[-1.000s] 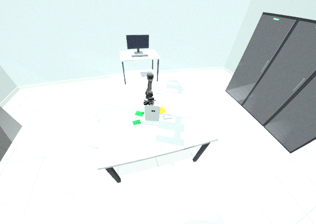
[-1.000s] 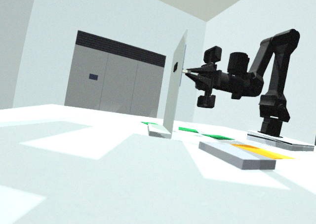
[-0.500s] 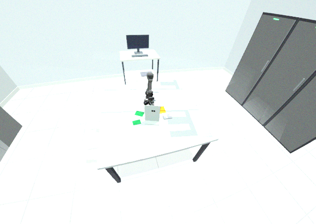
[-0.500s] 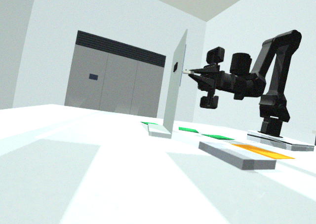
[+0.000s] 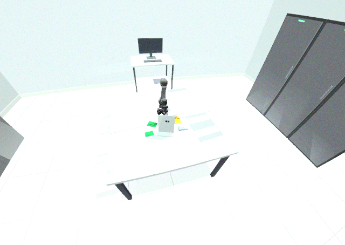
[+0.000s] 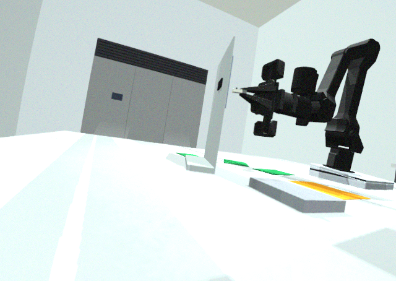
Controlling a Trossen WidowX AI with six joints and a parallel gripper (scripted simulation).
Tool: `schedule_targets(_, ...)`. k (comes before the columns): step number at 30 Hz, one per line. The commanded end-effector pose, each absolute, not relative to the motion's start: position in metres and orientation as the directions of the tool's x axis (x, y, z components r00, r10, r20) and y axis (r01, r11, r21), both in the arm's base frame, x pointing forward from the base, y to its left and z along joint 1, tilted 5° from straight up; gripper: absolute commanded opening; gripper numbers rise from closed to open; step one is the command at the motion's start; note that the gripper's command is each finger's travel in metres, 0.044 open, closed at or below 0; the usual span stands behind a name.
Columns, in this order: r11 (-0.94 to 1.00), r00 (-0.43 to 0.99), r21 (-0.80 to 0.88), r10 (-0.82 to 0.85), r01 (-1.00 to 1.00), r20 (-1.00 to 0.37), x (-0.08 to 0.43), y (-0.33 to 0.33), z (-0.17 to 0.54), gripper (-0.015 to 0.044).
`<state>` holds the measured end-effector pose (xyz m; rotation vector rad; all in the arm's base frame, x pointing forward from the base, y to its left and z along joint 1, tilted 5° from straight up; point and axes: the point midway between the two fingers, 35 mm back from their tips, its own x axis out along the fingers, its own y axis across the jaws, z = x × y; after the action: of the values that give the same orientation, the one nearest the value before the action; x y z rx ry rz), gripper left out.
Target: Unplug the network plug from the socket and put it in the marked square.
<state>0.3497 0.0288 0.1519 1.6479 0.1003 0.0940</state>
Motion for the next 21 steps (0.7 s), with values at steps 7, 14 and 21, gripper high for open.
schedule_targets(7, -0.083, 0.993, 0.997, 0.119, 0.007, 0.003, 0.3440, 0.0296, 0.1530, 0.0000)
schedule_targets(14, -0.083, 0.993, 0.997, 0.119, 0.007, 0.002, 0.3404, 0.0303, 0.1530, 0.0000)
schedule_targets(21, -0.083, 0.993, 0.997, 0.119, 0.008, 0.002, 0.3371, 0.0311, 0.1531, 0.0000)
